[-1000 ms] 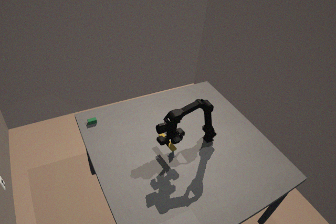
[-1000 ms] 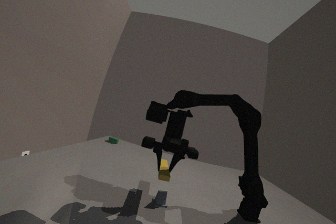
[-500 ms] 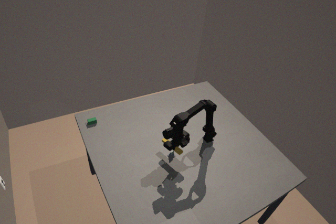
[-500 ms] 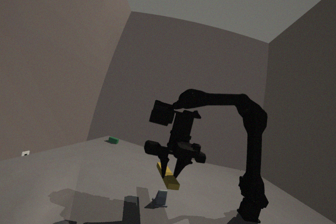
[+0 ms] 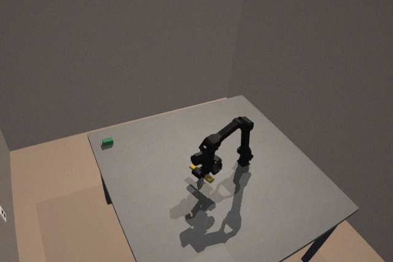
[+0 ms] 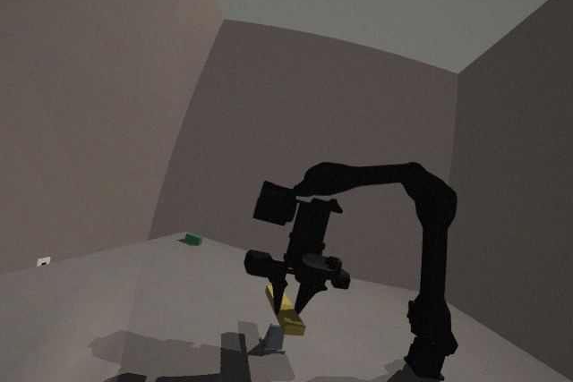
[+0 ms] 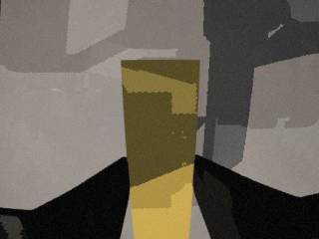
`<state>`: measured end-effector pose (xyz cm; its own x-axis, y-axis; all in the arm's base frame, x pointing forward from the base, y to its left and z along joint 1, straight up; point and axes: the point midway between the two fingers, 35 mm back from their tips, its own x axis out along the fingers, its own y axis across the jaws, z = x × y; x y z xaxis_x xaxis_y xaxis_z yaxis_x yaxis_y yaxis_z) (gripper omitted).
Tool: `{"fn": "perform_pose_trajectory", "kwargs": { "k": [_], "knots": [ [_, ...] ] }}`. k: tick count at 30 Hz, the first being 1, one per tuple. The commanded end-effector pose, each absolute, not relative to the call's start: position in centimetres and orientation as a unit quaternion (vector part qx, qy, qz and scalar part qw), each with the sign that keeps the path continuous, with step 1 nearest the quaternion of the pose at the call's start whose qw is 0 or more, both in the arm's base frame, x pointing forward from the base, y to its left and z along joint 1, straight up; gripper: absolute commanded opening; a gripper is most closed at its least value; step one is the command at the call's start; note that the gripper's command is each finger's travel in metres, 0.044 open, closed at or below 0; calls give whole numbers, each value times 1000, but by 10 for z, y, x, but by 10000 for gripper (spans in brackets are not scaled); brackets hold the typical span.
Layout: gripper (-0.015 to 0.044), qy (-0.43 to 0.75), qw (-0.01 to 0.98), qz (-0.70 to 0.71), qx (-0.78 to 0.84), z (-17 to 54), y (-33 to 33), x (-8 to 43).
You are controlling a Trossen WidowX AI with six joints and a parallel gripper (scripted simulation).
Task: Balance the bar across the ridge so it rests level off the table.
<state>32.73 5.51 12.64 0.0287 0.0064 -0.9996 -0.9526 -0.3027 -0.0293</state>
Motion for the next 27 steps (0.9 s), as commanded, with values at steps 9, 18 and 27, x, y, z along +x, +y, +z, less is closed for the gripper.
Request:
{"fn": "perform_pose_trajectory", "kwargs": {
  "k": [9, 18, 27],
  "knots": [
    [0, 409, 422, 565, -578, 105, 54, 326],
    [0, 409, 422, 565, -578, 102, 53, 326],
    [0, 409, 422, 565, -578, 103, 53, 326]
  ]
}}
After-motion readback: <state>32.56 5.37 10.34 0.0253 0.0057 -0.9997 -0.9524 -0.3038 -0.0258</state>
